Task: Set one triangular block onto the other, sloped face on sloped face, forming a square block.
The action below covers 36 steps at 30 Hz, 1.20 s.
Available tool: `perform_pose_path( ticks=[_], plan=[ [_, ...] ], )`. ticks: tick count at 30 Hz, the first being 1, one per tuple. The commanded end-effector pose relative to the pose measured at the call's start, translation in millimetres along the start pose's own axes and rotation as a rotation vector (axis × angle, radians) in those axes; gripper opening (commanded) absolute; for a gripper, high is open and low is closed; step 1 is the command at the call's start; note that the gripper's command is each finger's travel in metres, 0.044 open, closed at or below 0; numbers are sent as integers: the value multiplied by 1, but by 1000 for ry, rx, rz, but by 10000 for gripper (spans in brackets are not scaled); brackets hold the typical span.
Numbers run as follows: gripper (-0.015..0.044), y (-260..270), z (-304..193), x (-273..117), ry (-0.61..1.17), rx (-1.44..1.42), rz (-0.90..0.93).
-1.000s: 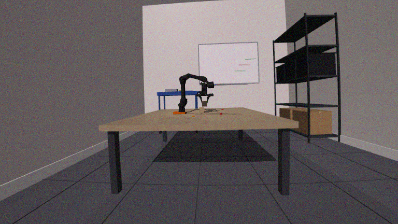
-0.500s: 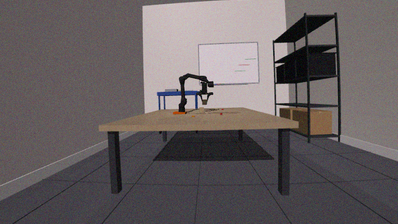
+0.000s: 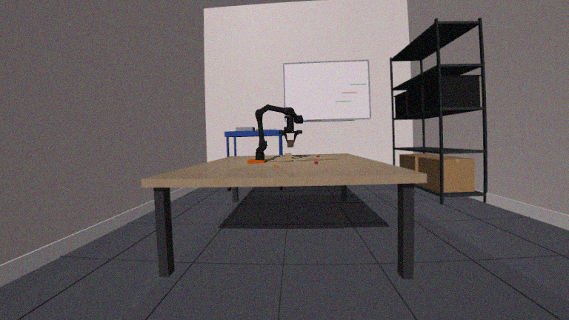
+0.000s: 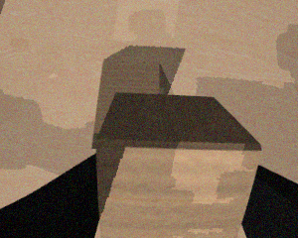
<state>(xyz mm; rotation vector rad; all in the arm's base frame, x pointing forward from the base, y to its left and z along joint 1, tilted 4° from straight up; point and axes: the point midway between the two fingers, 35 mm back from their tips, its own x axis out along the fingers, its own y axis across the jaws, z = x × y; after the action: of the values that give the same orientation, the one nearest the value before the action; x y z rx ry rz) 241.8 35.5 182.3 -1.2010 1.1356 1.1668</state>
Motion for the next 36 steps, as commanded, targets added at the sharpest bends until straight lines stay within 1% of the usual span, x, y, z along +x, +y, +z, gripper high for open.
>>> perform_pose_path(
  ticks=[1, 11, 15, 33, 36],
  plan=[
    [0, 5, 14, -7, 3, 2, -11],
    [0, 20, 50, -18, -3, 3, -13],
    [0, 23, 55, -19, -4, 3, -13],
    [0, 21, 28, 48, -1, 3, -13],
    [0, 22, 25, 54, -1, 3, -13]
  ],
)
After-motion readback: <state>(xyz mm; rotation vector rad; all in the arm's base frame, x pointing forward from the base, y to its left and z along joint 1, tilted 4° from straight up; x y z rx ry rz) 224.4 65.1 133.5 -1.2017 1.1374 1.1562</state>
